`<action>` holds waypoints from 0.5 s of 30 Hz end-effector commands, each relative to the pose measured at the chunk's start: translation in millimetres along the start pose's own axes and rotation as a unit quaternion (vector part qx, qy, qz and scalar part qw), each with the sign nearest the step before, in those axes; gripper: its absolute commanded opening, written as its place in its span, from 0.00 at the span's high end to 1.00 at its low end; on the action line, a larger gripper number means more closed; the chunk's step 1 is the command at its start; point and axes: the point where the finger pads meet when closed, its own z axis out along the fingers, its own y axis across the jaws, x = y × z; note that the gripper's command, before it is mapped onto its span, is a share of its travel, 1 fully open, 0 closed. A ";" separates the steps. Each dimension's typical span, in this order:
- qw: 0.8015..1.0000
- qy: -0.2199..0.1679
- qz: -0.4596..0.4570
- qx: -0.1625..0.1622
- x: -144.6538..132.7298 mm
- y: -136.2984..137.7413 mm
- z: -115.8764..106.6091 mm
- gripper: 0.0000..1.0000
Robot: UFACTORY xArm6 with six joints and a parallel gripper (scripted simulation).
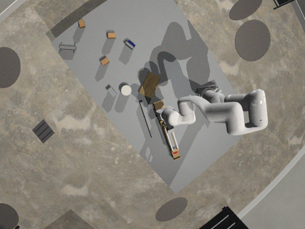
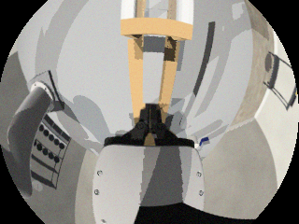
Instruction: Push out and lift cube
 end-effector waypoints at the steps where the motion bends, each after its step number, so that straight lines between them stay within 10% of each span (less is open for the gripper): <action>1: 1.000 0.000 0.000 -0.002 -0.1 1.8 0.1 1.00; 15: 1.000 0.000 0.000 -0.002 13.8 1.8 0.1 1.00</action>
